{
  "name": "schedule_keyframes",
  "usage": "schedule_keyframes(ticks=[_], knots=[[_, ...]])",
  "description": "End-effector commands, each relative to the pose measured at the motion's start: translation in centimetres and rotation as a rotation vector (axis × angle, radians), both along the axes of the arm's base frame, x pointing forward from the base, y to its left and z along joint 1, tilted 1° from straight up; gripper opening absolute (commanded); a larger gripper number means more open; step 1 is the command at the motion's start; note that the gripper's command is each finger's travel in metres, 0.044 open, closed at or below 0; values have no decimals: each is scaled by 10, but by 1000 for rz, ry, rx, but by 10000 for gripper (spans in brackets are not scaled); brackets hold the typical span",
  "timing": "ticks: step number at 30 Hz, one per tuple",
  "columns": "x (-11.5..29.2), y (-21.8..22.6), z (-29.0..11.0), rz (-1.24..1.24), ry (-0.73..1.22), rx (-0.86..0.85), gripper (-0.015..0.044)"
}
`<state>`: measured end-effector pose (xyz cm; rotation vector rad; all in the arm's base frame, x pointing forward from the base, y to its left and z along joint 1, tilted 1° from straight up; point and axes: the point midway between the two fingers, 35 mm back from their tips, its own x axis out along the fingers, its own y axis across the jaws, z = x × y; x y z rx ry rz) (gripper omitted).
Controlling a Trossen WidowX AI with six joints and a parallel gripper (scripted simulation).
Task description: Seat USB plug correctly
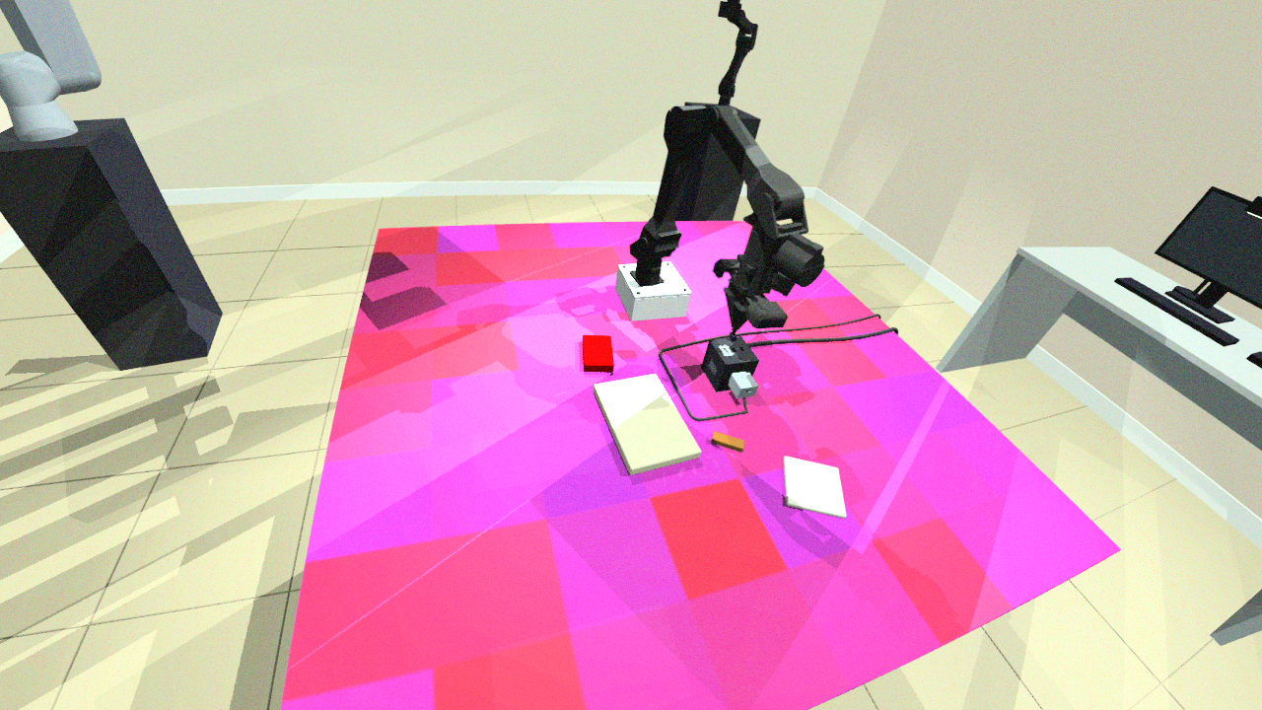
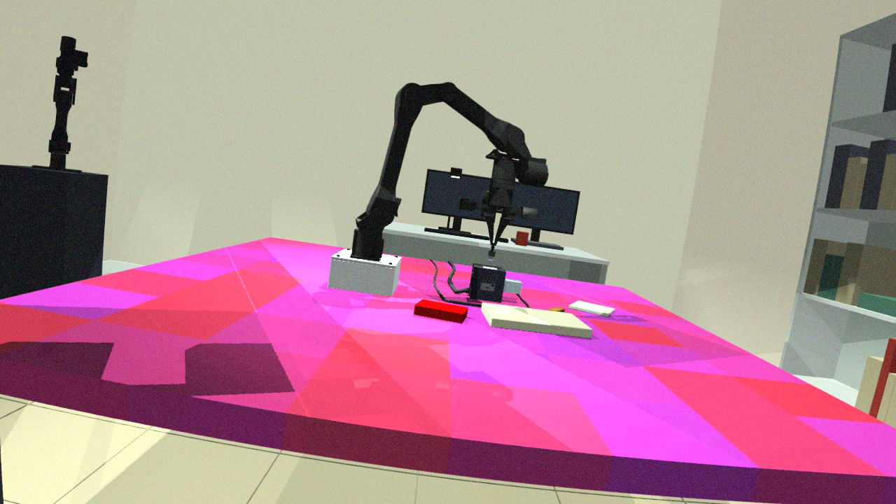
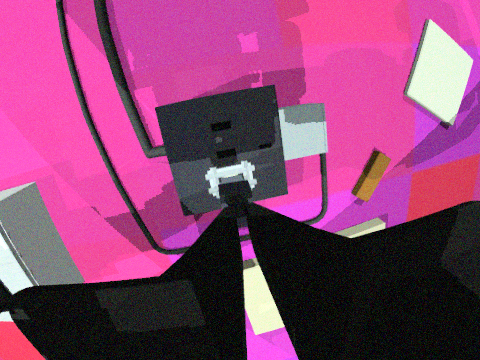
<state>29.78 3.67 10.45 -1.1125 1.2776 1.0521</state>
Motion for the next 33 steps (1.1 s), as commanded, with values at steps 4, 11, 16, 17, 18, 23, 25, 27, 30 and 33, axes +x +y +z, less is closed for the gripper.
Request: schedule_keyframes(ticks=[4,11,16,17,18,23,25,27,30,33], knots=[[0,-1,-1,8,0,-7,0],[0,-1,-2,12,0,-9,0],[0,-2,-3,14,0,-10,0],[0,-2,-3,14,0,-11,0],[0,-2,-3,15,0,-11,0],[0,-2,-4,17,1,-12,0],[0,-2,-4,18,1,-13,0],[0,-2,-4,19,1,-13,0],[0,-2,-4,20,1,-14,0],[0,-2,-5,21,1,-15,0]])
